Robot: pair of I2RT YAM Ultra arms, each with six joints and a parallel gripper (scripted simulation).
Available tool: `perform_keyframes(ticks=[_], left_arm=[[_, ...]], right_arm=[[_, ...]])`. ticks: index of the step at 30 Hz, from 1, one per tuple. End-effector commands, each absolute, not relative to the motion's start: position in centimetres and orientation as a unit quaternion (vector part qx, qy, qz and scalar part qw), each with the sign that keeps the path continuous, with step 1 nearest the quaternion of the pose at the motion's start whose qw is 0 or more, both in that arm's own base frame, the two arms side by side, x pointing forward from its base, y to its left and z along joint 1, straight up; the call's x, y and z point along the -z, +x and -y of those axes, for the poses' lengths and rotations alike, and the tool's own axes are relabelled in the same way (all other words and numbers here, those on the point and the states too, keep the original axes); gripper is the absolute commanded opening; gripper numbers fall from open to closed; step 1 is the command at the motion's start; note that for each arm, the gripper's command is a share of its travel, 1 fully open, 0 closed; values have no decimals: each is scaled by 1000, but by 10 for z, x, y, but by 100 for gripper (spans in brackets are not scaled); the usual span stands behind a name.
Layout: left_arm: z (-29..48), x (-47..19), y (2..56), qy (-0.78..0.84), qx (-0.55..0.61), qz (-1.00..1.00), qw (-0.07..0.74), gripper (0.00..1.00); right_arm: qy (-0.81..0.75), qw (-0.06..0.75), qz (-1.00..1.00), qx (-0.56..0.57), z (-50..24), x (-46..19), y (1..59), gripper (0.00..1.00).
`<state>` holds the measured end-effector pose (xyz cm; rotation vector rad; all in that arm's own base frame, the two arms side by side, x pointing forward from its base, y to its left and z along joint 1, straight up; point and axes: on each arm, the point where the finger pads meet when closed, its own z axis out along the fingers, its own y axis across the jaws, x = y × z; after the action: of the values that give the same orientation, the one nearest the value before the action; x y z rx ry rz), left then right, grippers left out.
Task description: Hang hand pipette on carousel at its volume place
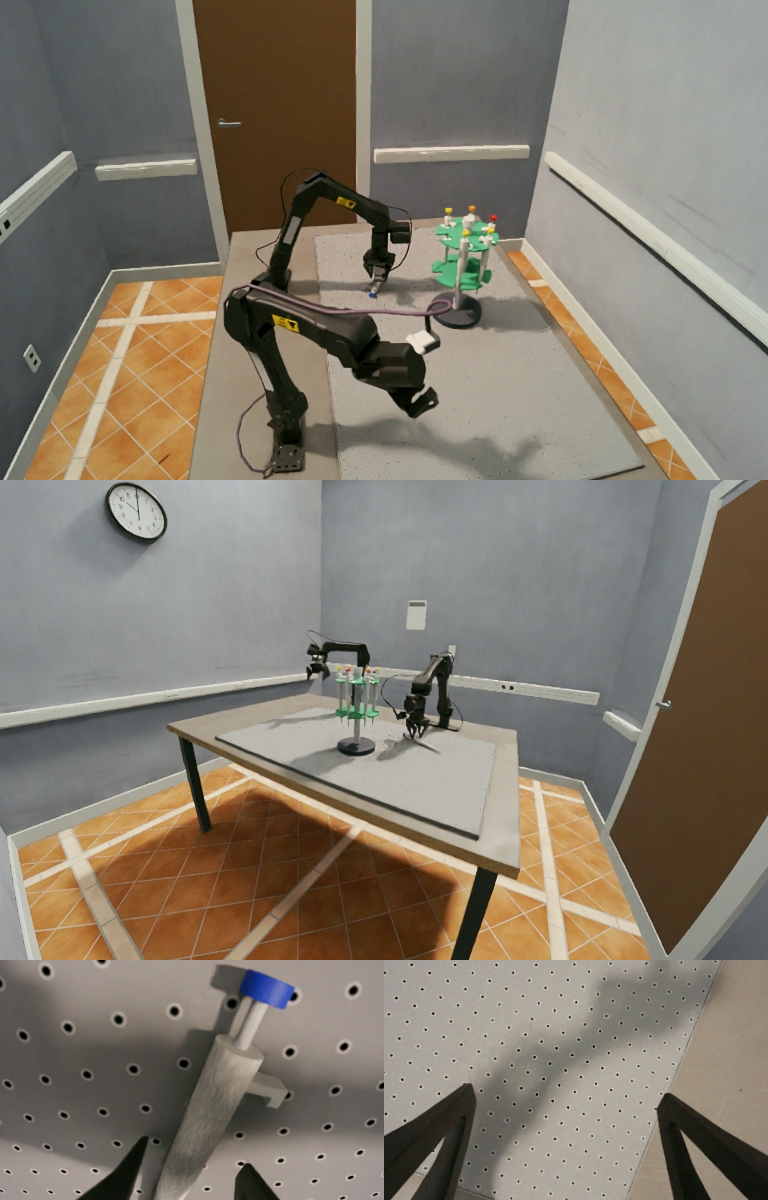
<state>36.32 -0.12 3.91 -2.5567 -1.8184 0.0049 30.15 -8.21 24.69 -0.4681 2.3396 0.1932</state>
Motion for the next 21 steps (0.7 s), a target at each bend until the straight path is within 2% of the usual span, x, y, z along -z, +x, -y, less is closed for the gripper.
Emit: perform_keyframes(ticks=[1, 19, 20, 21], left_arm=[[5, -27, 362, -816, -7, 579, 2, 54], [2, -26, 368, -815, 5, 579, -4, 54], [5, -22, 371, -816, 4, 579, -6, 12], [2, -26, 368, -815, 5, 579, -4, 12]], right_arm=[[-184, 379, -904, -73, 85, -253, 305, 100], [-184, 379, -904, -73, 85, -253, 305, 100], [-184, 379, -904, -73, 85, -253, 305, 100], [-184, 379, -904, -73, 85, -253, 305, 100]])
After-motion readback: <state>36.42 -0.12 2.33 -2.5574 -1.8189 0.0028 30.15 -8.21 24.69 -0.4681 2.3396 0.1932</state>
